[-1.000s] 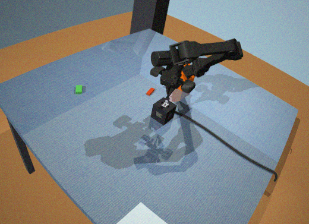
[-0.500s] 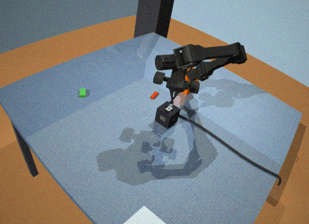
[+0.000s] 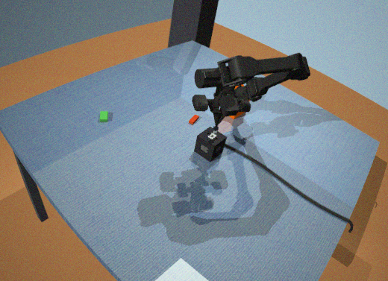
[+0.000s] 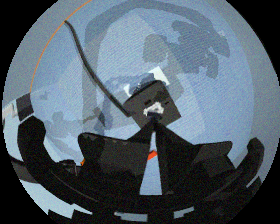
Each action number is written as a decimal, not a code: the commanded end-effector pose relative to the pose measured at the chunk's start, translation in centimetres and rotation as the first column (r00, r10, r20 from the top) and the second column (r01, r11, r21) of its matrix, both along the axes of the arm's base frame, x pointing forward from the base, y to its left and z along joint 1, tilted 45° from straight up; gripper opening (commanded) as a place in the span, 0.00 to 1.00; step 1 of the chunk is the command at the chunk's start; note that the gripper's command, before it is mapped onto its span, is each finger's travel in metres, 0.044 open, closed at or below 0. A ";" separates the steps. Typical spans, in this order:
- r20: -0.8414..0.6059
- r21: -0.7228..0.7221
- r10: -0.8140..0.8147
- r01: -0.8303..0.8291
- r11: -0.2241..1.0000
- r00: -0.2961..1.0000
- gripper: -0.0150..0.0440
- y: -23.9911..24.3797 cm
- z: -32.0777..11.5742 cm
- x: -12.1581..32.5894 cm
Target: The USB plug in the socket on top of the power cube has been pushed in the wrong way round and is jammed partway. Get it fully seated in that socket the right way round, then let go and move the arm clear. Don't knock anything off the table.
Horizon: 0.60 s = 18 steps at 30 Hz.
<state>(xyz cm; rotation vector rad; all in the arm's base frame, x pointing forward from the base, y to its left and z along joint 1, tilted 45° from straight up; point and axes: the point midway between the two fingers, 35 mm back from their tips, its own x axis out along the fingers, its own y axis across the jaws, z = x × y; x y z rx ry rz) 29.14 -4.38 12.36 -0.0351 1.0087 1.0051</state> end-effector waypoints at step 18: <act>0.346 -0.152 0.396 -0.365 0.918 0.851 0.25 0.0 0.0 0.0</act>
